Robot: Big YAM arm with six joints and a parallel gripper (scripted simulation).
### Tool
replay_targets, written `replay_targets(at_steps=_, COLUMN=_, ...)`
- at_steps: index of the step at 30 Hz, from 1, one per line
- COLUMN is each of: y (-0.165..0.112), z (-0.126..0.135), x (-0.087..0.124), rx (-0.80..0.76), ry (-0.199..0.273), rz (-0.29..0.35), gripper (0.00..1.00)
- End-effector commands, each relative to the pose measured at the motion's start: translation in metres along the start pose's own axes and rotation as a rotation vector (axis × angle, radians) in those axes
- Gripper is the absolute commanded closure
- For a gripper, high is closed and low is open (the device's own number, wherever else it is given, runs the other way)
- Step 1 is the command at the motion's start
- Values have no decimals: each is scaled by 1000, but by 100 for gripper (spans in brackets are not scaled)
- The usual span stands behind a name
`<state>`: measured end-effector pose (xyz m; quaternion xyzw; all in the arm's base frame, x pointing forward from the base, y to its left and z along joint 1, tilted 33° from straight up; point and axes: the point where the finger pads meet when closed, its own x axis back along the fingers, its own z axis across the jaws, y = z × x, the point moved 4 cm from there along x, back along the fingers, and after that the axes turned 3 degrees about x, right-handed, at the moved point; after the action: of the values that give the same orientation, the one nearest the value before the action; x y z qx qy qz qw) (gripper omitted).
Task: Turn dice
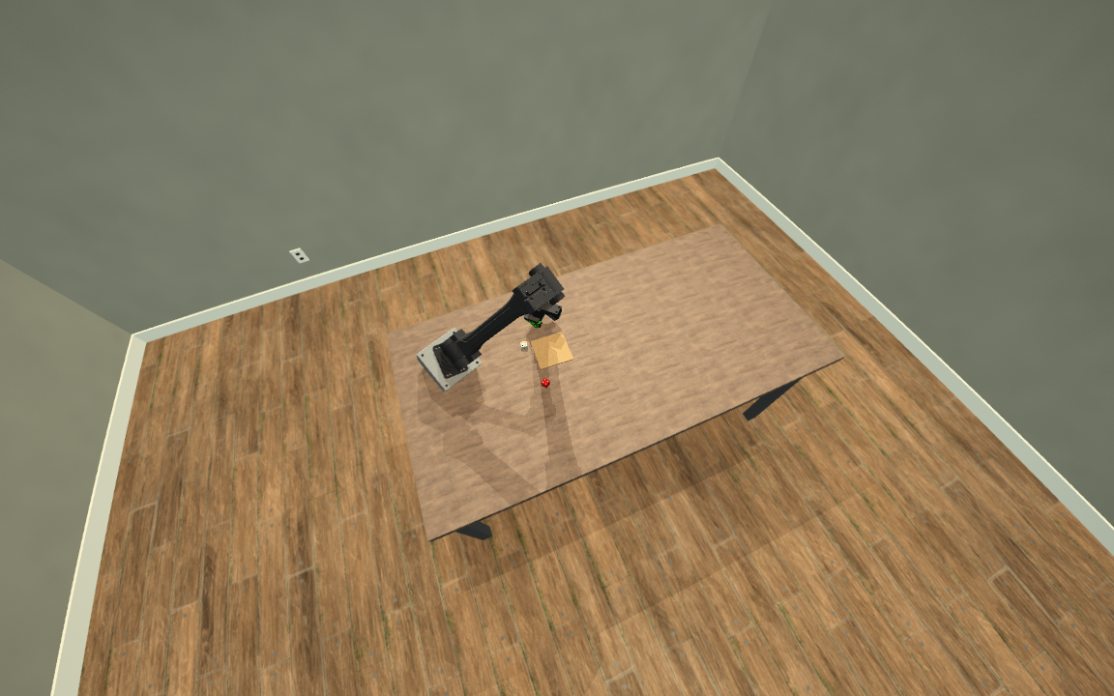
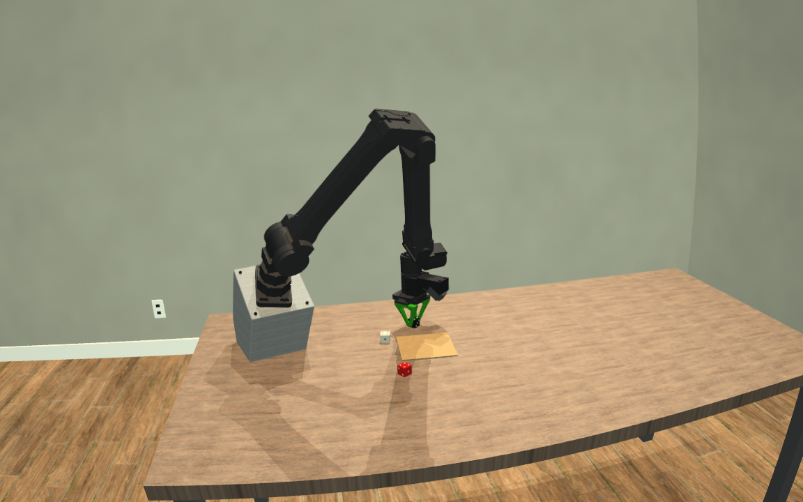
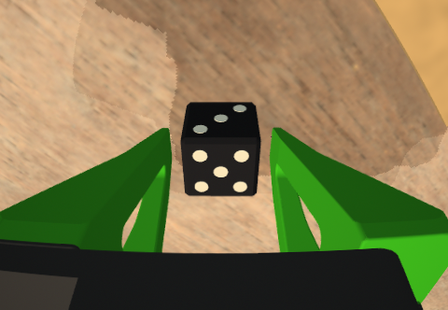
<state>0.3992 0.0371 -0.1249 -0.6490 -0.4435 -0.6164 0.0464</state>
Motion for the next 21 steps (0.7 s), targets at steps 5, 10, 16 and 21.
replay_targets(at_steps=5, y=4, z=6, x=-7, rx=-1, ry=2, rz=-7, gripper=61)
replay_targets(at_steps=10, y=4, z=5, x=-7, rx=0, ry=2, rz=-7, gripper=80)
replay_targets(at_steps=16, y=4, z=5, x=-7, rx=0, ry=2, rz=-7, gripper=80)
replay_targets(at_steps=21, y=4, z=5, x=-7, rx=0, ry=2, rz=-7, gripper=80)
